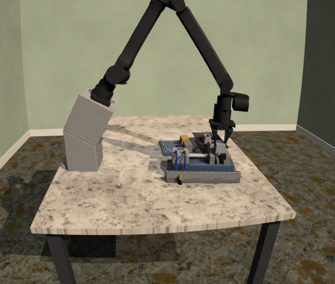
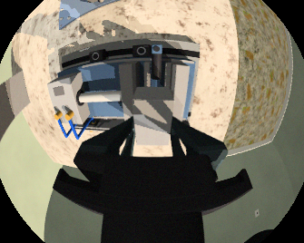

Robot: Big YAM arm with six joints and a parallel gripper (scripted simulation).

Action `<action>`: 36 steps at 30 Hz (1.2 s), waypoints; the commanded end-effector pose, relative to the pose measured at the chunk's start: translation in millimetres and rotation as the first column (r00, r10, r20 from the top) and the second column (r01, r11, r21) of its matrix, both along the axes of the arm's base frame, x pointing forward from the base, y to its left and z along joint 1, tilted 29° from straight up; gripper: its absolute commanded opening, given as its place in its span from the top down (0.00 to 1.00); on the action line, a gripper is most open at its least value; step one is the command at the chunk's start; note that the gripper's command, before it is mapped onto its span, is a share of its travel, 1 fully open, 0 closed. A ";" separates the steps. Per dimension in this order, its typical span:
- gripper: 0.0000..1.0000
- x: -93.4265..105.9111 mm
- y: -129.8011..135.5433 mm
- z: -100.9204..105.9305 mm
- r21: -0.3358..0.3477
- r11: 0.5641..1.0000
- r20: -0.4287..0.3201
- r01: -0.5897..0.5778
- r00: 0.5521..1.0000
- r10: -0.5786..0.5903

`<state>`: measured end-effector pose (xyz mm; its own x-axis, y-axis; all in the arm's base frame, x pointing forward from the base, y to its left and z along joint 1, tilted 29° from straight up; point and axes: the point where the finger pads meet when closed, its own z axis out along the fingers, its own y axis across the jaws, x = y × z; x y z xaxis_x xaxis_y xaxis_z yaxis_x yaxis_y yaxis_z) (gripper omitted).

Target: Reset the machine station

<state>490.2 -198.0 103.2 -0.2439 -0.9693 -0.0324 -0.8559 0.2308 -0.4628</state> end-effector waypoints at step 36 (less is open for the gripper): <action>1.00 21.9 -6.9 30.0 -0.028 1.000 0.073 0.002 0.997 0.000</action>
